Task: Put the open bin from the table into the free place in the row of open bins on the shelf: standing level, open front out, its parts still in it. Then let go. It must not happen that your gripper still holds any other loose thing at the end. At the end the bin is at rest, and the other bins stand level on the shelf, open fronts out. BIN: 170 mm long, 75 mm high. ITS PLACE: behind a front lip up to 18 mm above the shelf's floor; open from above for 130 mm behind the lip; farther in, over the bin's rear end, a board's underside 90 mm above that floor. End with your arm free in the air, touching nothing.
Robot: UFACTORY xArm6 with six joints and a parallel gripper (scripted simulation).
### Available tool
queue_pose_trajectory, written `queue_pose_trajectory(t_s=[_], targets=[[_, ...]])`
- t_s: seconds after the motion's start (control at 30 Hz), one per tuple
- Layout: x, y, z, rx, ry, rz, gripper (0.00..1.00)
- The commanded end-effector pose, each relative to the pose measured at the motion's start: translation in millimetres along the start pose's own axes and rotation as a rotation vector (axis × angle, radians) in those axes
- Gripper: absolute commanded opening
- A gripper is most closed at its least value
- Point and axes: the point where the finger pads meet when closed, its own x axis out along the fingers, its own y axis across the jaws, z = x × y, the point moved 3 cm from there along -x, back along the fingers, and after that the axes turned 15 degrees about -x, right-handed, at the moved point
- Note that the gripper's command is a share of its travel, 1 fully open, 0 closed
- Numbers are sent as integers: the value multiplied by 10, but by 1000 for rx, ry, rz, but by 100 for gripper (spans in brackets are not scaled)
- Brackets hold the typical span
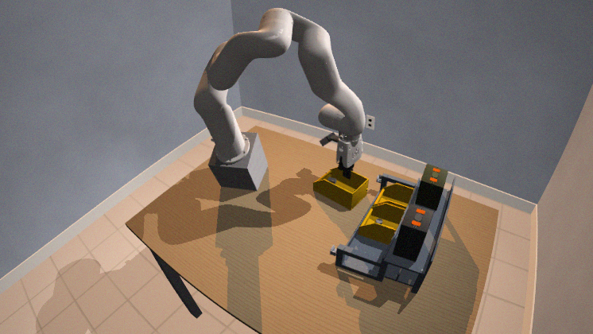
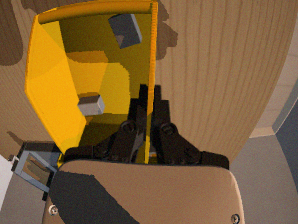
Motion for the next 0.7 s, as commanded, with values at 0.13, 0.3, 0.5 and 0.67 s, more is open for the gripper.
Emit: queue_pose_trajectory(t_s=[0.13, 0.3, 0.5, 0.67], targets=[[-11, 6, 12, 0, -3, 2, 0], [-11, 6, 12, 0, -3, 2, 0], [-11, 6, 12, 0, -3, 2, 0], [-91, 6, 12, 0, -3, 2, 0]])
